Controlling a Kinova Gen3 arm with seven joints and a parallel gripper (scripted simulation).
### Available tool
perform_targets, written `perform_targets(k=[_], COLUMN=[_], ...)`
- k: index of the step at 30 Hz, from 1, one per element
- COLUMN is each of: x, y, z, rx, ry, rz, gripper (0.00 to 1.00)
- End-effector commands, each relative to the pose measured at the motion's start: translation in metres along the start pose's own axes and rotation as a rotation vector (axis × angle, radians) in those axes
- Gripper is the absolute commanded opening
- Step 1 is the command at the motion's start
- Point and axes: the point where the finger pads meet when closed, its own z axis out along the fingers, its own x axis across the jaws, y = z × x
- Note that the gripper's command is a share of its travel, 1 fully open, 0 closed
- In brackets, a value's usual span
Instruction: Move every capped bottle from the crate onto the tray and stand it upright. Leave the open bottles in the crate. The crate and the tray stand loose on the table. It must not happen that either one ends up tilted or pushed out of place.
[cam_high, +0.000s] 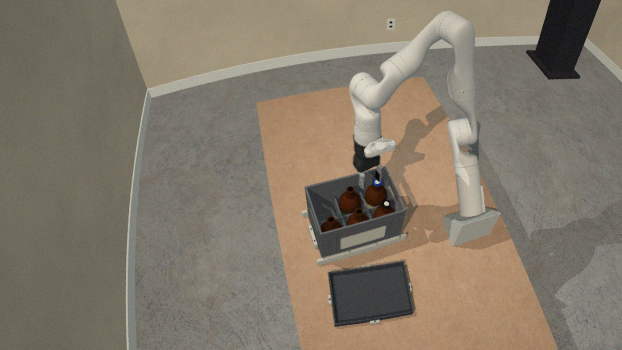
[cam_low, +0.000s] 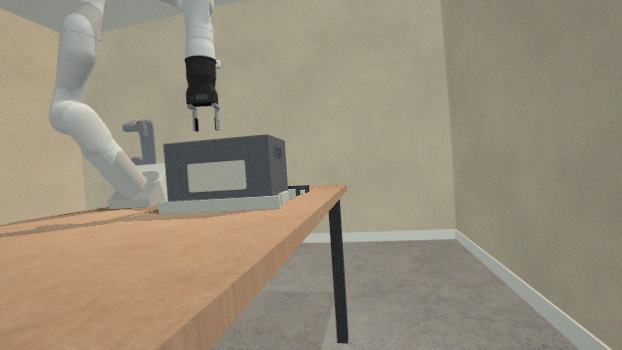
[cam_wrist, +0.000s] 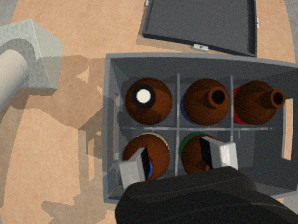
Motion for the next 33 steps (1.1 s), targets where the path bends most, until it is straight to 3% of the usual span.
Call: perform_targets(k=[1, 12, 33], x=[-0.008, -0.039, -0.039], y=[0.005, 0.019, 0.017], z=[0.0, 0.003, 0.002], rx=[-0.002, -0.001, 0.0], ry=[0.004, 0.007, 0.009], rz=[-0.04, -0.181, -0.362], gripper=[1.0, 1.0, 1.0])
